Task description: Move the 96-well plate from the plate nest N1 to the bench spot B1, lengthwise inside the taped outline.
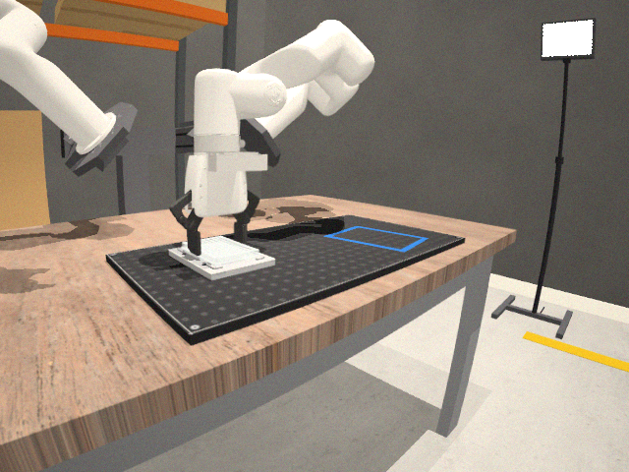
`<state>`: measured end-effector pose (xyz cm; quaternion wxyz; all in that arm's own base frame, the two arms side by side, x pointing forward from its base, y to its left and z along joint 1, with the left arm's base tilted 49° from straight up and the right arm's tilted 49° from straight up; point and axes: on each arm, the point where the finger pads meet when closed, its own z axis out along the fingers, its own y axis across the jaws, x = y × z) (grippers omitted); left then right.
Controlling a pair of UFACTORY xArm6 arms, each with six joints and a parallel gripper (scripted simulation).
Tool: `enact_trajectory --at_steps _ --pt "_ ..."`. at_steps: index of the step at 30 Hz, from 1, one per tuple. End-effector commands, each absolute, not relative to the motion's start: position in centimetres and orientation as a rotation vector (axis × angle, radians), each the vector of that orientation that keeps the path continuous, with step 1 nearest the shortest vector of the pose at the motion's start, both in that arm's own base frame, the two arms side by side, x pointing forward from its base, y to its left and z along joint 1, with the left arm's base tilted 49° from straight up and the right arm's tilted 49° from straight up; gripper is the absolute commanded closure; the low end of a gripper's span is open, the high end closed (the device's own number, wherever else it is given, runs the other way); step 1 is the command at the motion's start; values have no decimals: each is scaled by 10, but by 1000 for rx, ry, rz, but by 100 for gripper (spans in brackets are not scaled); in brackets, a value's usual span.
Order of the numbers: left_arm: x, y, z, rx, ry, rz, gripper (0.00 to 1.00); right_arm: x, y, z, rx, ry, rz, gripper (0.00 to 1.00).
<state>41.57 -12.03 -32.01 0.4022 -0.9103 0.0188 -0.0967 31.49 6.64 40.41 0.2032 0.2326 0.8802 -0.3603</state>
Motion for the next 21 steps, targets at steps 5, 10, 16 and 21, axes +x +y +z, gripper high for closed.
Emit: enact_trajectory --at_steps 5,10,16,21 --pt "417 -122 -319 -2303 48 -248 100 315 67 405 649 2456 -1003 0" --pt "417 -122 -319 -2303 48 -248 100 315 67 405 649 2456 -1003 0" --pt "416 -125 -317 -2303 48 -248 100 315 67 405 649 2456 -1003 0" --pt "416 -127 -315 -2303 48 -248 100 315 67 405 649 2456 -1003 0"
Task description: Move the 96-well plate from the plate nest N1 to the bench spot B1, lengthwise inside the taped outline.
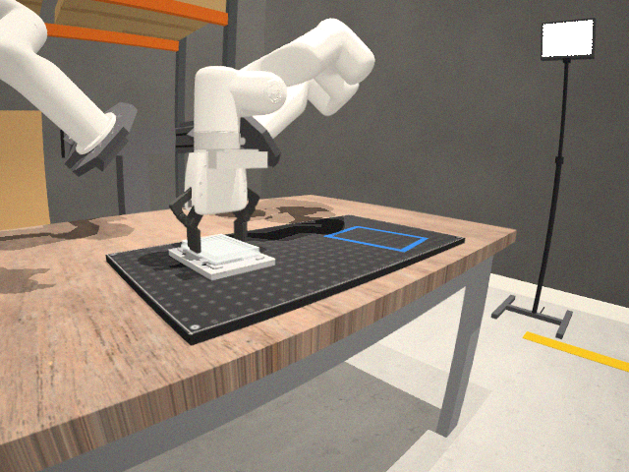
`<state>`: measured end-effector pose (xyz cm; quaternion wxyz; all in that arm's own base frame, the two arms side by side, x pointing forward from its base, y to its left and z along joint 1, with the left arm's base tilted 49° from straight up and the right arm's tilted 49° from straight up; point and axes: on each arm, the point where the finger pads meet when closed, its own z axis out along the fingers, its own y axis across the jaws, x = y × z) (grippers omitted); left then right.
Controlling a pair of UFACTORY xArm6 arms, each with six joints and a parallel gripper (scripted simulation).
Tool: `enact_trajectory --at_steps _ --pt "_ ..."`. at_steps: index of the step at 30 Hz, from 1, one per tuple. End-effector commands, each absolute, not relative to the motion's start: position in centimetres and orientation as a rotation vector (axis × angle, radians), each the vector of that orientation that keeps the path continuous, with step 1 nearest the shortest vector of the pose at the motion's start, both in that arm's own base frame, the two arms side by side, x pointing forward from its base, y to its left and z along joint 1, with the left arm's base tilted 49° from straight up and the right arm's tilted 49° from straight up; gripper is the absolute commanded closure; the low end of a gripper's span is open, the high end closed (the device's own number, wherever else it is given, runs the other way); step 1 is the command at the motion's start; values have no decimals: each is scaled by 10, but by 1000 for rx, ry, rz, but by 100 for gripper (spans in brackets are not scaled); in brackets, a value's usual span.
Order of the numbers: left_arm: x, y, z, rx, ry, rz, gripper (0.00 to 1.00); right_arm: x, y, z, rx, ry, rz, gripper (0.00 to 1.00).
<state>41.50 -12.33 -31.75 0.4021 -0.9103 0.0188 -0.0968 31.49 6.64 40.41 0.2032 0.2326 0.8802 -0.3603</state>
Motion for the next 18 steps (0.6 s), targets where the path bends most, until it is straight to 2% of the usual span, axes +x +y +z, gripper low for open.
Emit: enact_trajectory --at_steps 1,18 --pt "416 -127 -315 -2303 48 -248 100 315 67 405 649 2456 -1003 0" --pt "414 -134 -309 -2303 48 -248 100 315 67 405 649 2456 -1003 0"
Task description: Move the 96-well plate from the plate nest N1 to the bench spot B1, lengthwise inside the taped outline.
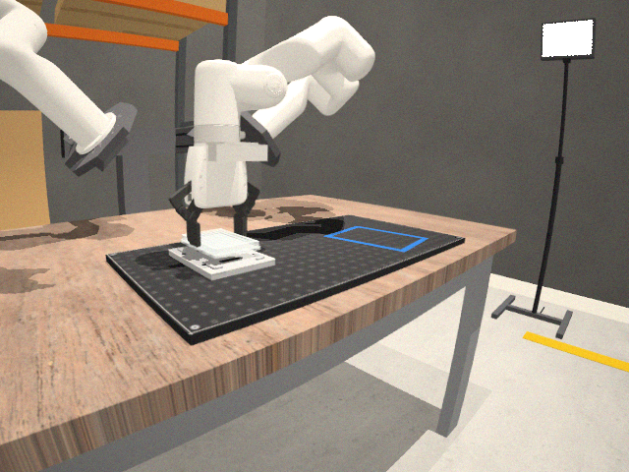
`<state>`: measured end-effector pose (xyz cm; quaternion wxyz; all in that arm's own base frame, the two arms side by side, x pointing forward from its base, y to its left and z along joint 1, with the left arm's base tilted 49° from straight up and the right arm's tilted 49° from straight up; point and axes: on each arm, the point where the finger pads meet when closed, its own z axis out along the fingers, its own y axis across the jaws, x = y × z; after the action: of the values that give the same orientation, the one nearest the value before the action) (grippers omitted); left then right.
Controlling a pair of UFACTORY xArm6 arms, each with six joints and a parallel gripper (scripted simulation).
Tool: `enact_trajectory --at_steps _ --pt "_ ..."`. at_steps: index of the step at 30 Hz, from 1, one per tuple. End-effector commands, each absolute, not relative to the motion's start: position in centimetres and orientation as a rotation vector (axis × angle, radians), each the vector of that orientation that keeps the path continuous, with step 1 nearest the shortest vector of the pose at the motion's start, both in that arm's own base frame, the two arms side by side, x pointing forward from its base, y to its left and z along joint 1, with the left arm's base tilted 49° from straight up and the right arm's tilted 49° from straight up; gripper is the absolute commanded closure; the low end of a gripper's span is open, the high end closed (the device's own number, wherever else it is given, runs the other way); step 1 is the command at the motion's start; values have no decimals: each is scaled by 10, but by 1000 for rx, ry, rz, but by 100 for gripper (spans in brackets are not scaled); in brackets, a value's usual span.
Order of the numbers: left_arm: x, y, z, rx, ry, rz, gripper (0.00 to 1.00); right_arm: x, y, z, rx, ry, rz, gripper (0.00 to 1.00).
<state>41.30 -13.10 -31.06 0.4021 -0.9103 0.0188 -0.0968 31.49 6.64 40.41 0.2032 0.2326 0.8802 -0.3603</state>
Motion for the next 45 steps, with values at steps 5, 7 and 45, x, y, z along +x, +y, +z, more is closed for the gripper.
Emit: enact_trajectory --at_steps 5,7,45 --pt "413 -136 -307 -2303 48 -248 100 315 67 405 649 2456 -1003 0" --pt "413 -137 -306 -2303 48 -248 100 315 67 405 649 2456 -1003 0" --pt "404 -170 -276 -2303 48 -248 100 315 67 405 649 2456 -1003 0"
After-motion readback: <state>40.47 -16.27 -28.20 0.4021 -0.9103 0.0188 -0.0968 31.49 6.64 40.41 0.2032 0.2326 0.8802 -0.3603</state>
